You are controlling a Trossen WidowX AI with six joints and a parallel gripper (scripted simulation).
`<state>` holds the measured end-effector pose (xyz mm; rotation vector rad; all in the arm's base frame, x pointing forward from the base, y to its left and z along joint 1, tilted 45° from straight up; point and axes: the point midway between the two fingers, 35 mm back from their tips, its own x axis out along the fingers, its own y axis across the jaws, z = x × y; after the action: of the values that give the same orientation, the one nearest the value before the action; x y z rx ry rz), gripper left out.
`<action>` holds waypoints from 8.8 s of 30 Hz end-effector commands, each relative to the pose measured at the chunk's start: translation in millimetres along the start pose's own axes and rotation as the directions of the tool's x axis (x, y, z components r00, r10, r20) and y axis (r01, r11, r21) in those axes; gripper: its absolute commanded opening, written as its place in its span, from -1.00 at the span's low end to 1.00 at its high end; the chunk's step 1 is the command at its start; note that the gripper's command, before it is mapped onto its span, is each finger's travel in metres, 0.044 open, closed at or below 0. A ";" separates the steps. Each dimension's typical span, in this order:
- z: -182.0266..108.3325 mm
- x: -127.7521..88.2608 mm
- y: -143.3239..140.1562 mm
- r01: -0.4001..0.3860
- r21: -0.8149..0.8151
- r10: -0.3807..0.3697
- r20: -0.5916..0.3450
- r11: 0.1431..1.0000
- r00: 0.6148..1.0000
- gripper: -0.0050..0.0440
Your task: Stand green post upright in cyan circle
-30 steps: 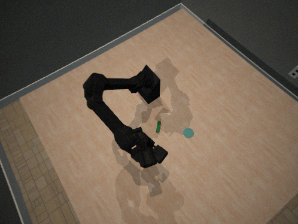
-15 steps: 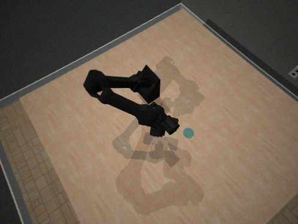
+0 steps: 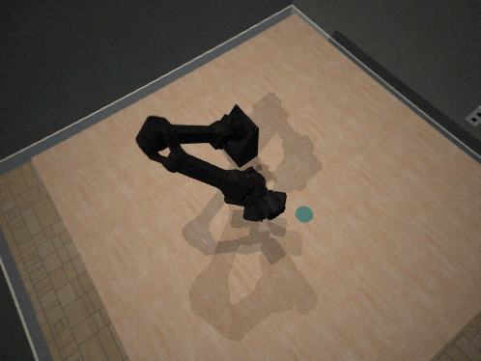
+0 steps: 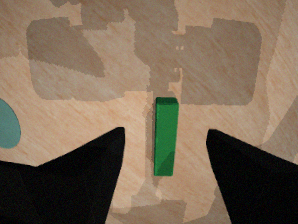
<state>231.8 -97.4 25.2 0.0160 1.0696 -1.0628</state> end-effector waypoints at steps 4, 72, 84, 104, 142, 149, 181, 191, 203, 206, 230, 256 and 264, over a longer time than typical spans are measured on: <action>-2.6 13.2 -2.0 0.010 -0.008 -0.010 -0.003 1.000 1.000 0.15; -1.8 8.1 2.6 0.008 0.025 -0.008 -0.014 1.000 1.000 -0.70; -1.4 -23.8 5.1 0.006 0.018 -0.005 -0.016 1.000 1.000 -0.70; -2.3 -77.7 -0.8 0.010 -0.008 -0.010 -0.003 1.000 1.000 -0.70; 4.2 -93.6 77.0 -0.002 -0.811 -0.006 -0.006 0.585 1.000 -0.70; 2.7 -95.1 90.5 -0.003 -0.891 -0.006 -0.006 0.454 1.000 -0.70; -20.9 -97.1 168.9 -0.007 -0.910 -0.010 -0.003 -0.415 1.000 -0.70; -22.4 -95.0 169.0 -0.024 -0.910 -0.003 -0.025 -0.414 1.000 -0.70; -26.2 -89.3 168.3 -0.072 -0.914 0.023 -0.088 -0.400 0.996 -0.70; -27.4 -87.3 168.0 -0.089 -0.913 0.032 -0.111 -0.397 0.993 -0.70; -34.9 -75.6 166.4 -0.197 -0.899 0.109 -0.258 -0.391 0.960 -0.70; -40.6 -67.0 165.7 -0.285 -0.868 0.212 -0.394 -0.407 0.895 -0.70; -42.0 -65.0 165.8 -0.308 -0.856 0.254 -0.434 -0.416 0.864 -0.70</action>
<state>317.9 56.7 -27.2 -1.0887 1.5973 0.7432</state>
